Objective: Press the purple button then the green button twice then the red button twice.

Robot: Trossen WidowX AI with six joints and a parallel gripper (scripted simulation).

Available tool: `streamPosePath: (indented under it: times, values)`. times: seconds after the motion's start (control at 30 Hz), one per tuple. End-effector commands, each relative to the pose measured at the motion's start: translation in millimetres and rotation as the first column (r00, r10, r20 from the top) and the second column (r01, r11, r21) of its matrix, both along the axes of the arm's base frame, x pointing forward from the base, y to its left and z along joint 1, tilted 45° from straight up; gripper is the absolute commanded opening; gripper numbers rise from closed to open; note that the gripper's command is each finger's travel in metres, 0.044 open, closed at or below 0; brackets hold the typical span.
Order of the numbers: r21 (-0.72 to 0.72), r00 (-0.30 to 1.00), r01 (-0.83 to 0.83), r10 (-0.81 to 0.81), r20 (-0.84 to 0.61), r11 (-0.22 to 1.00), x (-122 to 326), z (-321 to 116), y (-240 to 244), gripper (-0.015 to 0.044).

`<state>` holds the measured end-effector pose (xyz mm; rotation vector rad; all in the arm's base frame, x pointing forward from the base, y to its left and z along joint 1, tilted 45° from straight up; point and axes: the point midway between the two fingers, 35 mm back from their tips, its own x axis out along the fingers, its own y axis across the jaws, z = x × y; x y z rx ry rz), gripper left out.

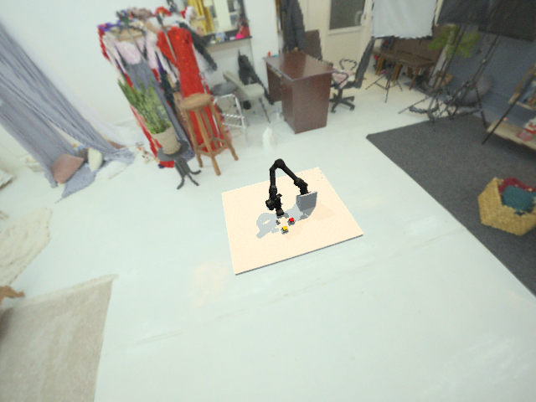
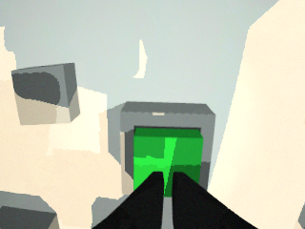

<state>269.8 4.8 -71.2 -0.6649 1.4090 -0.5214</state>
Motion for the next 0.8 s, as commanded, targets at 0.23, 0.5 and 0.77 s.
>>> streamPosePath:
  times: [0.23, 0.5, 0.77]
  values:
    - [-0.008, 1.000, -0.004, 0.004, -0.008, 1.000, 0.0, -13.7, -14.0, 0.0020]
    - [-0.009, 1.000, -0.004, 0.004, -0.008, 1.000, 0.2, -16.4, -16.9, 0.0020]
    - [-0.009, 1.000, -0.004, 0.004, -0.008, 1.000, 0.2, -16.4, -16.9, 0.0020]
